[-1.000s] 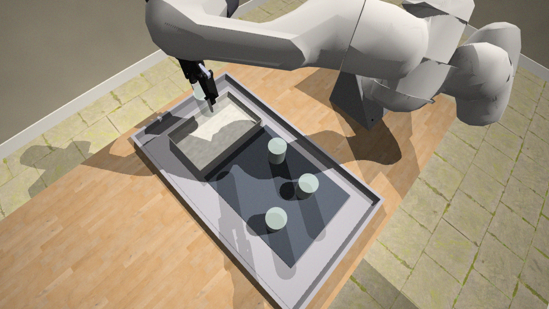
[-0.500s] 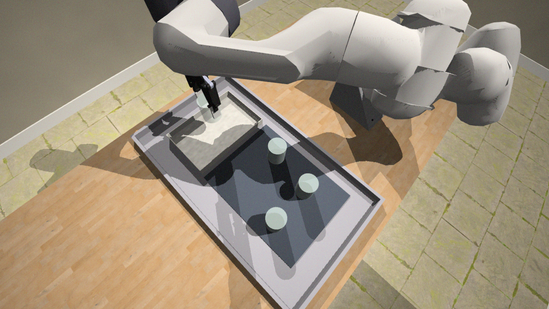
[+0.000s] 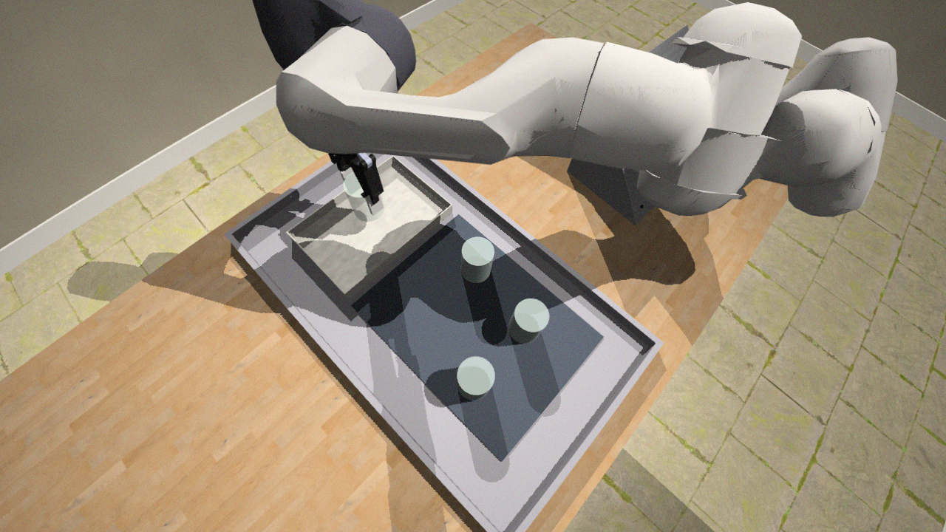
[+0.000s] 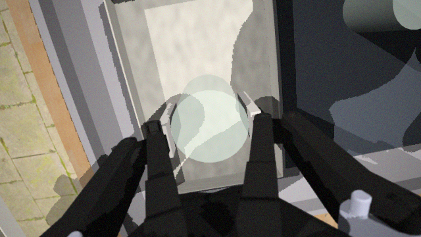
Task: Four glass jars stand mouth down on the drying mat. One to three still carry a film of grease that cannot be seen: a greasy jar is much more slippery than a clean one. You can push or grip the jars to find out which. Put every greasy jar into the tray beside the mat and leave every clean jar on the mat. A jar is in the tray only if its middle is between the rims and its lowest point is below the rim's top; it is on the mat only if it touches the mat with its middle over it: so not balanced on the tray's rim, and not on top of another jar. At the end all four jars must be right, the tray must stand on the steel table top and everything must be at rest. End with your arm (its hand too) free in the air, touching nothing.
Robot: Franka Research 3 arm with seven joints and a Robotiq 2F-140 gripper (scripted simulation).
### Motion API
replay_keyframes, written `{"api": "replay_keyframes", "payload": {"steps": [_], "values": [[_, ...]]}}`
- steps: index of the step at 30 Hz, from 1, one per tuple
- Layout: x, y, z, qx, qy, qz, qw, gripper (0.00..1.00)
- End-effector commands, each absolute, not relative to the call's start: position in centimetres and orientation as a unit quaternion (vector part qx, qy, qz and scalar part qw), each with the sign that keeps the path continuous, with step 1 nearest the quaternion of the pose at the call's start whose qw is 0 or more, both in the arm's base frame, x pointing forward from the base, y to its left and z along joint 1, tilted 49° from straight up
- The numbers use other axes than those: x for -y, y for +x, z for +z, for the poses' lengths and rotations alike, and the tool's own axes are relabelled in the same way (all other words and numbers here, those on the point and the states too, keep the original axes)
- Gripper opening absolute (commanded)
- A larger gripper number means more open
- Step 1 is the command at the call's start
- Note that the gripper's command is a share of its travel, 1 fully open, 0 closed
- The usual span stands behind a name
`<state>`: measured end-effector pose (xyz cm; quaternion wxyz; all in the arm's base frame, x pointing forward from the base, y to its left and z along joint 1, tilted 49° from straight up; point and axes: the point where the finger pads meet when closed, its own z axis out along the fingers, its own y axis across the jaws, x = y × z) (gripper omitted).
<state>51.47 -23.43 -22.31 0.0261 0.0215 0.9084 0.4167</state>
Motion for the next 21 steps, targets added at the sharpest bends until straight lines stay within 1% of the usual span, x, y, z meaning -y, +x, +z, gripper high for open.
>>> {"api": "replay_keyframes", "payload": {"steps": [1,9,21], "values": [[22.8,51.7,-23.1,-0.91,0.019,0.413,0.031,0.0],[21.3,51.9,-24.5,-0.91,0.019,0.413,0.031,0.0],[21.0,51.9,-24.8,-0.91,0.019,0.413,0.031,0.0]]}}
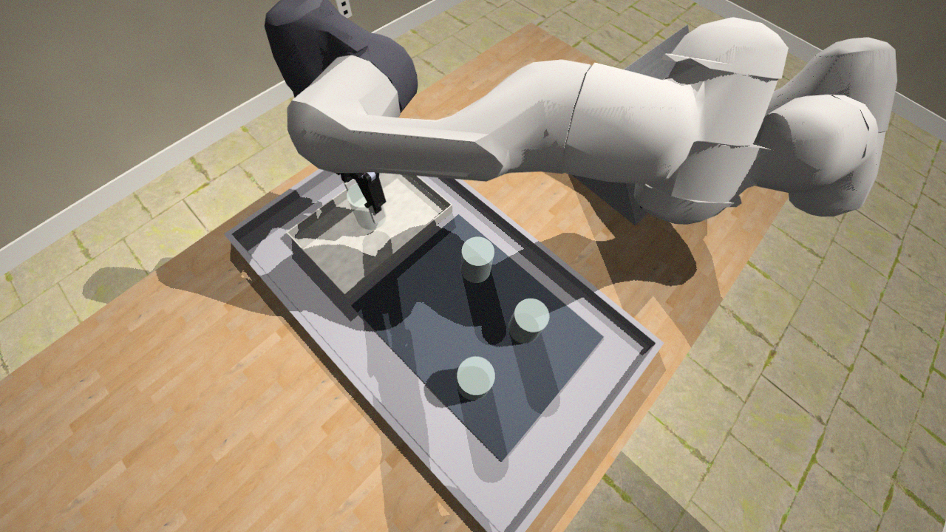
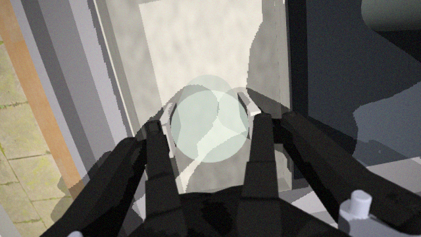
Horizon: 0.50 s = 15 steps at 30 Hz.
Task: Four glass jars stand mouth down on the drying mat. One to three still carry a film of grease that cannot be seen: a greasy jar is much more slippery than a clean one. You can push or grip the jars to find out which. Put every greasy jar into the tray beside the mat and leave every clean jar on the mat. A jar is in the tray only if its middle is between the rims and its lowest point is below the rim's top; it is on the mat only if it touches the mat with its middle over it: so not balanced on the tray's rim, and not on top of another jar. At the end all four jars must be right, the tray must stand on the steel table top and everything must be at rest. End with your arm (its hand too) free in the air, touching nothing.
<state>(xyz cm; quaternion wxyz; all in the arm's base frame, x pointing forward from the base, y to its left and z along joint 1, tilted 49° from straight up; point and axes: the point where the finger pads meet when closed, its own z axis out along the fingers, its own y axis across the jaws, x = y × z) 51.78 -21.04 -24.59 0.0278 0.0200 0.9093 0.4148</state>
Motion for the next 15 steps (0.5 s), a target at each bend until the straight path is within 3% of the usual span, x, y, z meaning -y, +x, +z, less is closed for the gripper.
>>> {"api": "replay_keyframes", "payload": {"steps": [1,15], "values": [[20.9,51.9,-24.9,-0.91,0.019,0.413,0.031,0.0],[19.7,52.0,-25.9,-0.91,0.019,0.413,0.031,0.0]]}}
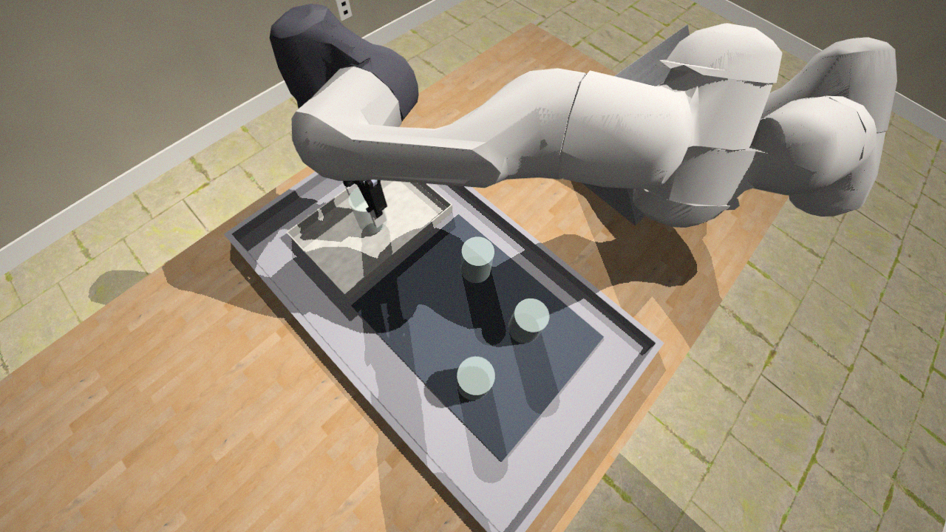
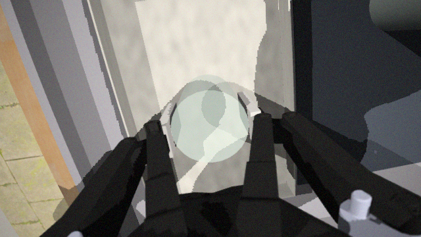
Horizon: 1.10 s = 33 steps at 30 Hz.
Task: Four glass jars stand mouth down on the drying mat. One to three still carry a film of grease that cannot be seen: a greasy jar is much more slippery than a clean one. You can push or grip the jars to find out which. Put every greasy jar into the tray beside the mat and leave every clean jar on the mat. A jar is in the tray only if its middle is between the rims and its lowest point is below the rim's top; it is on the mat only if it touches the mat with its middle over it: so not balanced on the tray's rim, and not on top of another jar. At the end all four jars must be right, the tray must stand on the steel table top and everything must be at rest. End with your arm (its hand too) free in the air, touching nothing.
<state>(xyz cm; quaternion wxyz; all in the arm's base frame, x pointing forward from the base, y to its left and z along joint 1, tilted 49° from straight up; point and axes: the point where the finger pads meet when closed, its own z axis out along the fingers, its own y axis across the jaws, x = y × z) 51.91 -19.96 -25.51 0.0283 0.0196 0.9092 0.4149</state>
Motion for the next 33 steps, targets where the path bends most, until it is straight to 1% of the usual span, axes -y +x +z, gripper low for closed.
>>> {"api": "replay_keyframes", "payload": {"steps": [1,10,11,30,33], "values": [[19.59,52.02,-25.97,-0.91,0.019,0.413,0.031,0.0],[19.2,52.05,-26.32,-0.91,0.019,0.413,0.031,0.0],[19.2,52.05,-26.32,-0.91,0.019,0.413,0.031,1.0],[19.2,52.05,-26.32,-0.91,0.019,0.413,0.031,1.0],[20.1,51.97,-25.53,-0.91,0.019,0.413,0.031,1.0]]}}
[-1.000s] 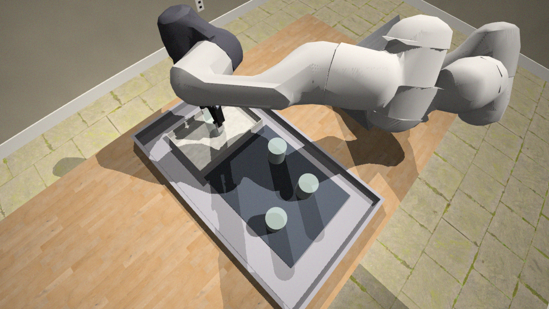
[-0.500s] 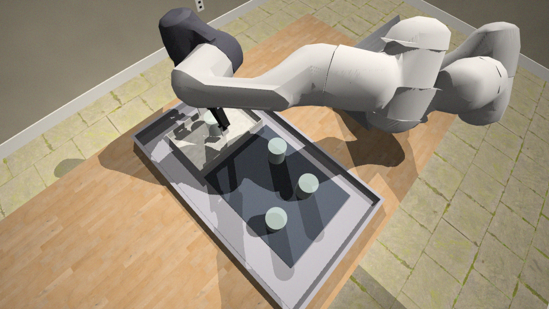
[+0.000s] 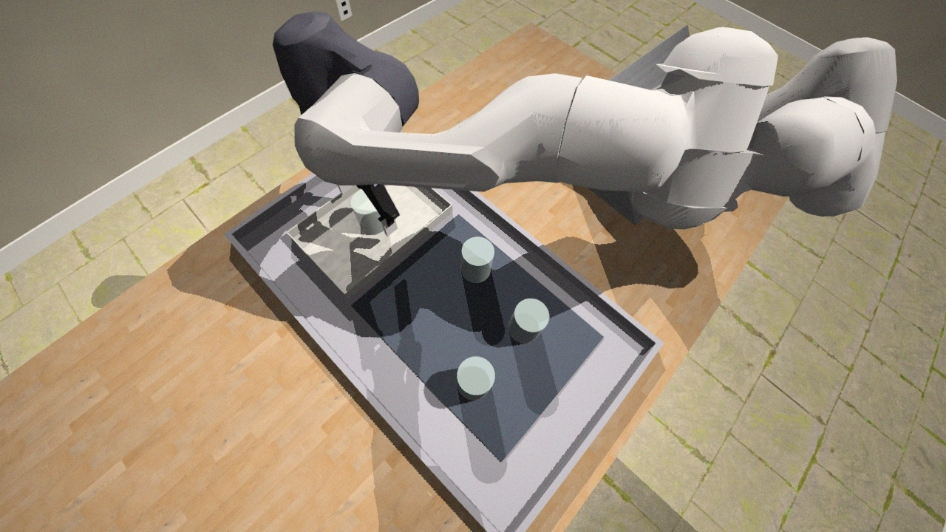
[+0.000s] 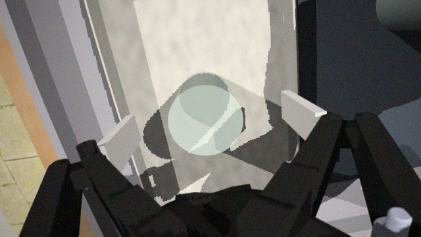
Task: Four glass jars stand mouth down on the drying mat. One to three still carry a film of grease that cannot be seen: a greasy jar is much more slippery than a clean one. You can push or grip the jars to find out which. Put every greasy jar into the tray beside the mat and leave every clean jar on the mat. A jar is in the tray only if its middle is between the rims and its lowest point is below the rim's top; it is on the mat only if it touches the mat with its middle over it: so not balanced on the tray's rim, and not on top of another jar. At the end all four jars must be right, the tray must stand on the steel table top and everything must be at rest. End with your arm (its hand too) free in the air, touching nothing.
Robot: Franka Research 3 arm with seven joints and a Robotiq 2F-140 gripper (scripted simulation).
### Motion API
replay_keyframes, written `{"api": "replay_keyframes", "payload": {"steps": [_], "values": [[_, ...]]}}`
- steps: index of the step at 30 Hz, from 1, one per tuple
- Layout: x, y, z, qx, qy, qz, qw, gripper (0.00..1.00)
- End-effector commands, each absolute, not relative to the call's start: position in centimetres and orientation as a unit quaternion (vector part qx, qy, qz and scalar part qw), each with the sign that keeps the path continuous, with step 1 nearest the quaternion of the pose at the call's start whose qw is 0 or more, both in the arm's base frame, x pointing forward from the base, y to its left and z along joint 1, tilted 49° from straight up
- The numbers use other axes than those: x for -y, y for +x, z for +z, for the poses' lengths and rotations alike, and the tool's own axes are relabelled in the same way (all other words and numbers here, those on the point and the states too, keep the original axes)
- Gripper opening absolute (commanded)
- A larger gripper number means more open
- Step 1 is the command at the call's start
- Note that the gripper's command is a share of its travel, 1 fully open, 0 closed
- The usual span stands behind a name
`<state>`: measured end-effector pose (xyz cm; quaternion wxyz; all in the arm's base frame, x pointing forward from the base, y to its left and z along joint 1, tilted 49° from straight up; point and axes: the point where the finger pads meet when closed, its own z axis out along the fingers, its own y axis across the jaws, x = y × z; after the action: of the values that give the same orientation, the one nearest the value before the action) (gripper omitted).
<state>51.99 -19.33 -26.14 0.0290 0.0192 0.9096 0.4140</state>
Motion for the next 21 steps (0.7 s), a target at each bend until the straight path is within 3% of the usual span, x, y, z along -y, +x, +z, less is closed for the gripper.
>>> {"api": "replay_keyframes", "payload": {"steps": [1,21], "values": [[20.4,51.9,-25.3,-0.91,0.019,0.413,0.031,1.0],[25.8,51.4,-20.6,-0.91,0.019,0.413,0.031,1.0]]}}
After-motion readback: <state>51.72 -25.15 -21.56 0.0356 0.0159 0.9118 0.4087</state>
